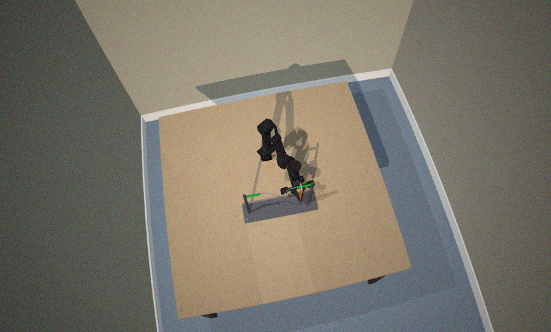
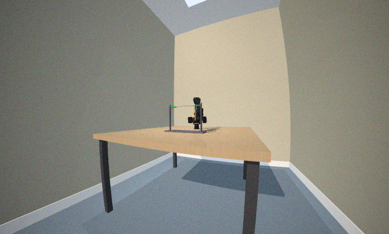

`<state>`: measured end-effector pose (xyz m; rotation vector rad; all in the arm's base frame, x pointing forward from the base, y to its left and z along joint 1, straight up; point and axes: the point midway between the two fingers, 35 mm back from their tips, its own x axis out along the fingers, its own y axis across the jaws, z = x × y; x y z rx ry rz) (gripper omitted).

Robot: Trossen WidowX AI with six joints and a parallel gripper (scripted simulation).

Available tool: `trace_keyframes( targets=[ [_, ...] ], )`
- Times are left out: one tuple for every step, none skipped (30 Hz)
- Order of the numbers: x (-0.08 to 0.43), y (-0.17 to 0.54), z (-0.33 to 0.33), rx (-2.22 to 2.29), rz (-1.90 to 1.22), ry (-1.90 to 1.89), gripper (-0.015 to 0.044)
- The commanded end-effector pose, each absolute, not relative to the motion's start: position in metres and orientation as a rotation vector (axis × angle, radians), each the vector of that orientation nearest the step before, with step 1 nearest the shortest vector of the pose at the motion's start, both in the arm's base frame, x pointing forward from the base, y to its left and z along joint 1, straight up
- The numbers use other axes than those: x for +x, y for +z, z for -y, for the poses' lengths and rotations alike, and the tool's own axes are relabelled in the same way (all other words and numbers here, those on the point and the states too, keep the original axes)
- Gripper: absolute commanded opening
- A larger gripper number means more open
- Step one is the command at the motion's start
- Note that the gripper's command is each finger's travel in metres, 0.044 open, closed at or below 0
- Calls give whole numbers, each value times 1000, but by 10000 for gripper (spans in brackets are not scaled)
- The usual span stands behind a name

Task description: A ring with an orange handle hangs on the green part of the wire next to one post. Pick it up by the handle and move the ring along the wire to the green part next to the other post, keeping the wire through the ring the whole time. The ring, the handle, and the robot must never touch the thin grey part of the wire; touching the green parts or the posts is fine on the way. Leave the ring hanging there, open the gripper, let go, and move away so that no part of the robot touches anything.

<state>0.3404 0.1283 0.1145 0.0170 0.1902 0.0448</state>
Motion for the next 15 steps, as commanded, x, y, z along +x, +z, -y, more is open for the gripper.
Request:
trace_keyframes(
  targets=[
    [340, 115, -128, 17, -190, 45, -71],
    [340, 115, -128, 17, -190, 45, -45],
    [340, 115, -128, 17, -190, 45, -19],
    [340, 115, -128, 17, -190, 45, 7],
    [340, 115, -128, 17, -190, 45, 34],
    [340, 115, -128, 17, -190, 45, 60],
    [340, 115, -128, 17, -190, 45, 86],
    [340, 115, -128, 17, -190, 45, 113],
    [340, 115, -128, 17, -190, 45, 139],
    [339, 115, -128, 17, -190, 45, 160],
    [338, 115, -129, 17, -191, 45, 160],
    [336, 116, -129, 18, -191, 44, 160],
    [334, 116, -129, 18, -191, 44, 160],
    [331, 117, -129, 19, -191, 44, 160],
    [328, 118, -129, 19, -192, 44, 160]
  ],
)
